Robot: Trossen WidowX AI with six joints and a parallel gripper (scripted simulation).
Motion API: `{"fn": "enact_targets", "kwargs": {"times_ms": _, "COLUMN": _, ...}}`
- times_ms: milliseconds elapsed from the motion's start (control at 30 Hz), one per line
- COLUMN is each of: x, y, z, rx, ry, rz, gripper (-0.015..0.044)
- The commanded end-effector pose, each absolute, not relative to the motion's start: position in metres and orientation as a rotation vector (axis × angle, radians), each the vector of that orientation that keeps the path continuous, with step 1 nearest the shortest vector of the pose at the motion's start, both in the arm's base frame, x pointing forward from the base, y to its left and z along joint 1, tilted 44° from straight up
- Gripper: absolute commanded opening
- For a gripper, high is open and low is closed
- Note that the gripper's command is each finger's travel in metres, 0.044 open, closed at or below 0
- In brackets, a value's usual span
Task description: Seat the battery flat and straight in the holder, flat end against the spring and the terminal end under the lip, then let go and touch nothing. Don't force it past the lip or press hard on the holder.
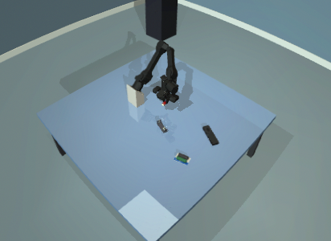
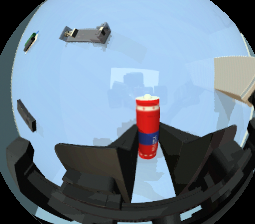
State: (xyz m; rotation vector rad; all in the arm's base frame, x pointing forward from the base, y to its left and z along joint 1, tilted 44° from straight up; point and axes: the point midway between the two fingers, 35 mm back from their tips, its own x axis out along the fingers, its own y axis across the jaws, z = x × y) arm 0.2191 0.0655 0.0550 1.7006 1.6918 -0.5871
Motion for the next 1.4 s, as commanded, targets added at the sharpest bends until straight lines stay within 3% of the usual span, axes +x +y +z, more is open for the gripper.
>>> {"fn": "enact_targets", "kwargs": {"times_ms": 0, "x": 0.238, "y": 0.052, "z": 0.050, "rx": 1.884, "ry": 1.666, "rz": -0.864, "gripper": 0.0068}}
{"fn": "enact_targets", "kwargs": {"times_ms": 500, "x": 0.291, "y": 0.001, "z": 0.020, "rx": 2.400, "ry": 1.355, "rz": -1.820, "gripper": 0.0068}}
{"fn": "enact_targets", "kwargs": {"times_ms": 967, "x": 0.323, "y": -0.050, "z": -0.025, "rx": 2.631, "ry": 0.678, "rz": -2.750, "gripper": 0.0068}}
{"fn": "enact_targets", "kwargs": {"times_ms": 1367, "x": 0.325, "y": -0.052, "z": -0.026, "rx": 2.639, "ry": 0.645, "rz": -2.791, "gripper": 0.0068}}
